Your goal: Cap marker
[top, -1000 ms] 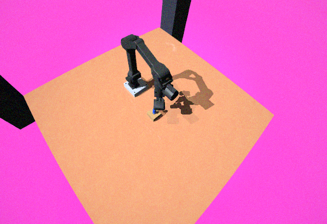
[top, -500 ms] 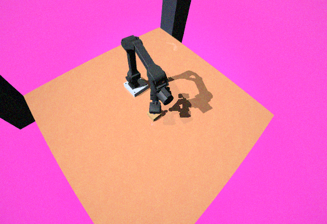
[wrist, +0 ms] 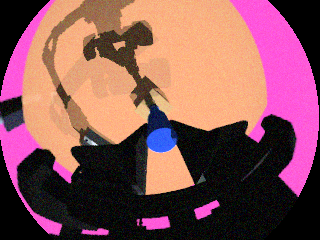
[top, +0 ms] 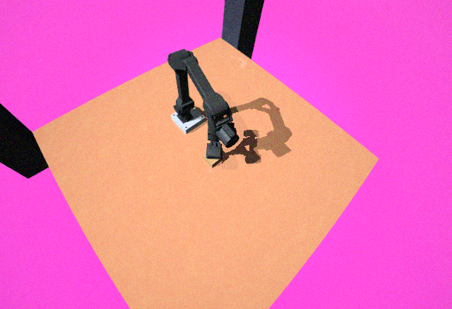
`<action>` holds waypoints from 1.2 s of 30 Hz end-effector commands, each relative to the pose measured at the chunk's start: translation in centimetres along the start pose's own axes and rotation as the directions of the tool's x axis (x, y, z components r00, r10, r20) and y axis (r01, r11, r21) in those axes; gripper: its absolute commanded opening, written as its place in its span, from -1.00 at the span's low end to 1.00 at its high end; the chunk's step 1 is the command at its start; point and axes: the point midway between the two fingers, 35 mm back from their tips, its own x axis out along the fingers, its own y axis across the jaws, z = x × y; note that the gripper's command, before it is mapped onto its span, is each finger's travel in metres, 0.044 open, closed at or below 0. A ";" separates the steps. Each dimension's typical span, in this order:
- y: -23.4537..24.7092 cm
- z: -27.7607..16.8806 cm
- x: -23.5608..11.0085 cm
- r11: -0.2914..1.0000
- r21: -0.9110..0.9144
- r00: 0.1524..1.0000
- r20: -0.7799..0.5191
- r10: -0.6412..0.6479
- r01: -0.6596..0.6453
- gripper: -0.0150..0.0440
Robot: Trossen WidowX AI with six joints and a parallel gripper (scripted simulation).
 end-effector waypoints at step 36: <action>0.1 -0.1 4.7 1.000 -0.004 1.000 -0.007 0.003 -0.003 -0.49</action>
